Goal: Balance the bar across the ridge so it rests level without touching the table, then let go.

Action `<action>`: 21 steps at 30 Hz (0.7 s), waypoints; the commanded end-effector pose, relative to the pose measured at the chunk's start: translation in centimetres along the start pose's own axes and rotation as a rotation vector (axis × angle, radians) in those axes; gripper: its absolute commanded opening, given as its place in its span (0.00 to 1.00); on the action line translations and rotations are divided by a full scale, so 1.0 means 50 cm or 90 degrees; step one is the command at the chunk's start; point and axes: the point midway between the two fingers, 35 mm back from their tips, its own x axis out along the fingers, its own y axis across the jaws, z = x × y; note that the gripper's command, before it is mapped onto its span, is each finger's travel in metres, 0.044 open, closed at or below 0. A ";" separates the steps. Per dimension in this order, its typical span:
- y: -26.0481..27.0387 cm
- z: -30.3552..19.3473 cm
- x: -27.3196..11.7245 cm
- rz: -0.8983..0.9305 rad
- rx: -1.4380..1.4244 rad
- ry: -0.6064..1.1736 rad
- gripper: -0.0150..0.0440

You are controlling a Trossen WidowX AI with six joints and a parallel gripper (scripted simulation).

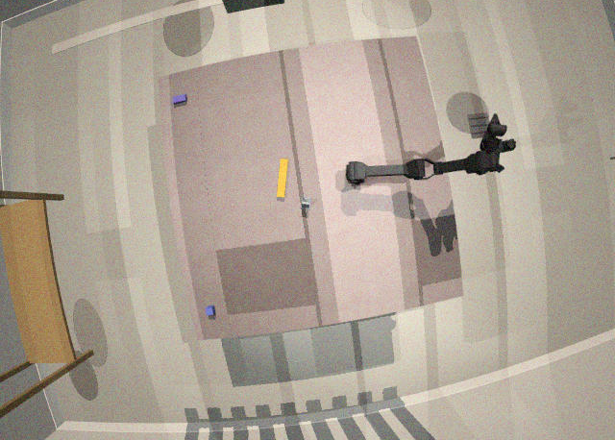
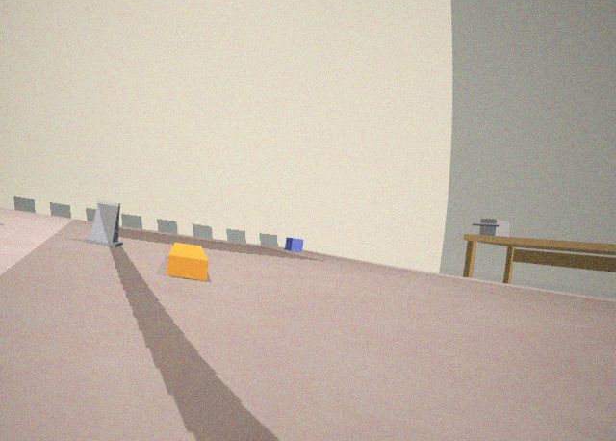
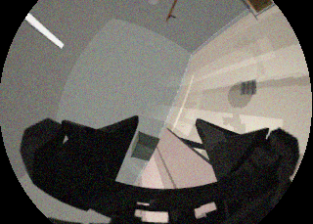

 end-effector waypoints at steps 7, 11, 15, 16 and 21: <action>0.084 0.041 -0.037 -0.017 -0.108 -0.072 0.79; 0.157 0.058 -0.045 -0.010 -0.179 -0.110 0.79; 0.242 0.064 -0.043 0.007 -0.259 -0.151 0.79; 0.268 0.068 -0.051 0.011 -0.280 -0.165 0.79; 0.400 0.072 -0.094 0.037 -0.383 -0.236 0.79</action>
